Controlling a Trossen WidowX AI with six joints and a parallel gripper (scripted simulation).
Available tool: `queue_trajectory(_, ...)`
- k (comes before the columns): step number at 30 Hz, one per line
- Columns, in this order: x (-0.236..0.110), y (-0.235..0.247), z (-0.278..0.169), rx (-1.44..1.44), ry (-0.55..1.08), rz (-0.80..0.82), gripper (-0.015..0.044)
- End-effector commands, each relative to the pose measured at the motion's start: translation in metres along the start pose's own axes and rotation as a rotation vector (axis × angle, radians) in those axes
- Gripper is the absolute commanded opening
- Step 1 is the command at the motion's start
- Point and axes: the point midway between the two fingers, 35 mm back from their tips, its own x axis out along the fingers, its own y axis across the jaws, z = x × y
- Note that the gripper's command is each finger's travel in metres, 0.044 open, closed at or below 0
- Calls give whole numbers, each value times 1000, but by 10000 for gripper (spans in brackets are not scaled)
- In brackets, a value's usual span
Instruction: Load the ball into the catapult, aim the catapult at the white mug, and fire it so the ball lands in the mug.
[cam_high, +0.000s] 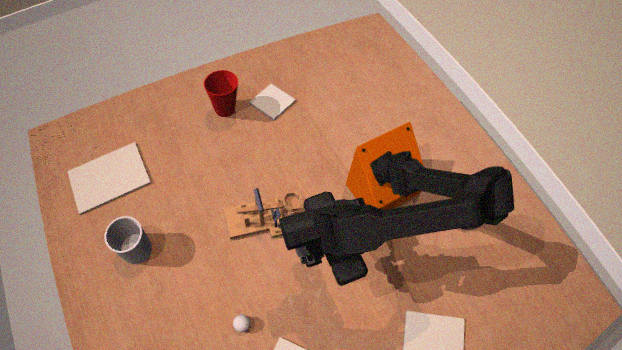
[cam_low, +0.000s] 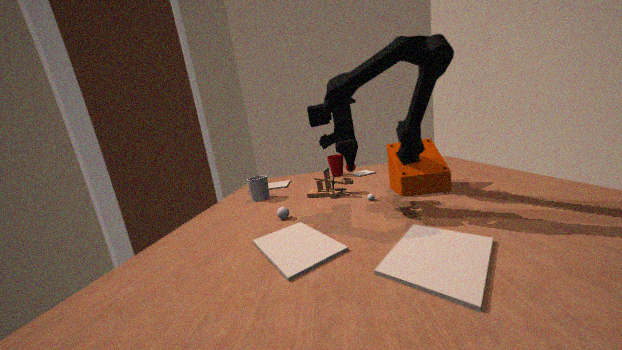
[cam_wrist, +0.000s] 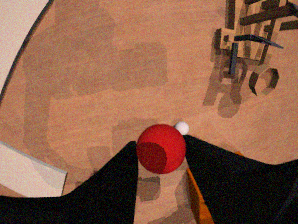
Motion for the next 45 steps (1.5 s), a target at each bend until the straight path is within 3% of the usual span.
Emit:
queue_trajectory(1,0,-14,8,24,18,-10,0)
queue_trajectory(22,15,-95,33,77,152,-20,0)
queue_trajectory(45,42,-174,28,98,289,43,0)
